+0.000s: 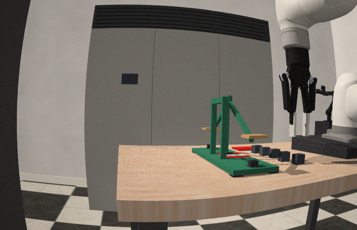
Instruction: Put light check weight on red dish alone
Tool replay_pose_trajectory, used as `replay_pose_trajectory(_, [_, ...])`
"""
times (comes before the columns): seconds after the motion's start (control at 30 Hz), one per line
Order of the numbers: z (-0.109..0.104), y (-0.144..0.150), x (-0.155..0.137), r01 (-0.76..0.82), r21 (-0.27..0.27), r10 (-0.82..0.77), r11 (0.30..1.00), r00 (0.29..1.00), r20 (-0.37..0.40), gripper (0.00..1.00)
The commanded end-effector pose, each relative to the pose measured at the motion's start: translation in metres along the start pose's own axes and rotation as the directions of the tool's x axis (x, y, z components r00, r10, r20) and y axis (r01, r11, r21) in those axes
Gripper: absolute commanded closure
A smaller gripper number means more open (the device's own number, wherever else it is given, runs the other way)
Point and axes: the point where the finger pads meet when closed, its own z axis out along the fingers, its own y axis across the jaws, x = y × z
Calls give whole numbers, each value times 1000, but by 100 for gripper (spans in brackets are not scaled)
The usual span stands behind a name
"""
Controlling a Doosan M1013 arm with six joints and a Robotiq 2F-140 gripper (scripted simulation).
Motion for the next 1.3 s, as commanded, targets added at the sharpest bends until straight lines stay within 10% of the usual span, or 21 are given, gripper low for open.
replay_pose_trajectory(0.0, [6,2,-1,4,-1,-4,1000,1000,-4,65])
replay_pose_trajectory(1.27, [41,2,-1,4,-1,-4,1000,1000,-4,65])
